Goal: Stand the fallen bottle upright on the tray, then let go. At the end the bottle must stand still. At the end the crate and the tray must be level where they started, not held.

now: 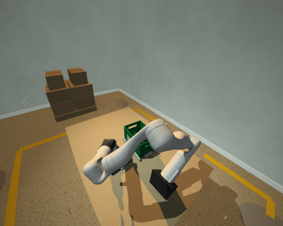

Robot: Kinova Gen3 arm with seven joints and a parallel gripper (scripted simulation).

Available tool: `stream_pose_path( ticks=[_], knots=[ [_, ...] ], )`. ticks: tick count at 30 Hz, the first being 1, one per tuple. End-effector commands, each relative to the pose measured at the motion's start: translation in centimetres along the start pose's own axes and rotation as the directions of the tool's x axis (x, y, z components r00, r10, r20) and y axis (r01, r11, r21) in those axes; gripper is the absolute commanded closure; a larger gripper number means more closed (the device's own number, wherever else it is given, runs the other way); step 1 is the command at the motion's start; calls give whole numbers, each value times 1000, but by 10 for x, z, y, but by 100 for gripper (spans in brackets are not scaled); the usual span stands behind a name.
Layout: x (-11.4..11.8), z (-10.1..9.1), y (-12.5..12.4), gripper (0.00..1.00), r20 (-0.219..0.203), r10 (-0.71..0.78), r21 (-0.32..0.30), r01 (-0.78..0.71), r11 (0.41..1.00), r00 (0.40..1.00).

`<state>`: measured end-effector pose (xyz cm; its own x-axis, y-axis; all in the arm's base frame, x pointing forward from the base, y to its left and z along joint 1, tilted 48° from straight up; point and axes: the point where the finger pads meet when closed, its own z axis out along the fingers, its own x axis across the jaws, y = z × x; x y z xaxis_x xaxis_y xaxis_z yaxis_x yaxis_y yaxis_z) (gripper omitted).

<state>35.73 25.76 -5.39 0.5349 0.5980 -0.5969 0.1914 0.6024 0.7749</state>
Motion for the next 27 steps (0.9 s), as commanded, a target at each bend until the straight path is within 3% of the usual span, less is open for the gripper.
stream_pose_path(
  ticks=[1,26,27],
  knots=[
    [1,-3,7,0,-4,8,3,-8,1000,1000],
    [1,-8,20,0,-4,8,3,-8,1000,1000],
    [1,-8,20,100,-4,8,3,-8,1000,1000]
  ],
)
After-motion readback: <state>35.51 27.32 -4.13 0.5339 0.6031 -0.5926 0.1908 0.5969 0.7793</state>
